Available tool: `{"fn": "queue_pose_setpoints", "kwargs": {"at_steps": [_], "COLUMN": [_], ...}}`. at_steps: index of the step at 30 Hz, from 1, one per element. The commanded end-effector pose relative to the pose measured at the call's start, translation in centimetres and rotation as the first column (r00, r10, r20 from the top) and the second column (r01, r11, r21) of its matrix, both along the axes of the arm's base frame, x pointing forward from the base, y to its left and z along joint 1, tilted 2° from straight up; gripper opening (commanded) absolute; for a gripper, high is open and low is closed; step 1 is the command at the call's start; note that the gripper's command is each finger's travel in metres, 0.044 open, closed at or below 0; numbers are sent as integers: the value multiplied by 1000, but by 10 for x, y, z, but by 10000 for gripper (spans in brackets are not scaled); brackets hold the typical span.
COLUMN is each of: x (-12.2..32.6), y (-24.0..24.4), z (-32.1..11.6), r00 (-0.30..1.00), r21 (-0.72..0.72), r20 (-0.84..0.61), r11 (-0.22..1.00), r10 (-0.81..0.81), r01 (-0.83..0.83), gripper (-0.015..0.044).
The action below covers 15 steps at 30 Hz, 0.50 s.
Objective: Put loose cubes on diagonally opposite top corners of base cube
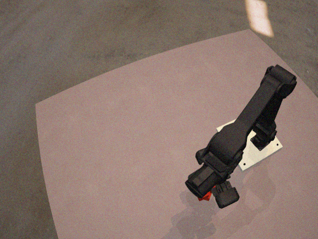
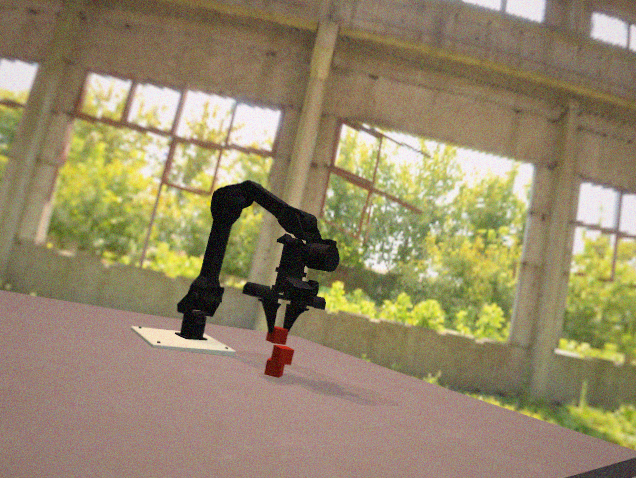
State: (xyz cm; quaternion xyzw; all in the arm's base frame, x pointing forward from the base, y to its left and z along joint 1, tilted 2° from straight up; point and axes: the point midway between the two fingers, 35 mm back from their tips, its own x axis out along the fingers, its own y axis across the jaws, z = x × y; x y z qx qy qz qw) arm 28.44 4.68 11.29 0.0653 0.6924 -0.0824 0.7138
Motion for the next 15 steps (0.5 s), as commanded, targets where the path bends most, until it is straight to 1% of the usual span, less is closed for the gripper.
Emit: {"fn": "queue_pose_setpoints", "kwargs": {"at_steps": [1, 9, 15], "x": [-1, -1, 0], "y": [-1, -1, -1], "z": [-3, -4, -14], "r00": [1000, 1000, 1000], "r21": [-2, -2, -2], "r20": [-4, -4, -3], "r11": [1000, 1000, 1000], "r10": [-3, -3, -3], "r01": [3, 3, 3], "gripper": [105, 105, 105]}}
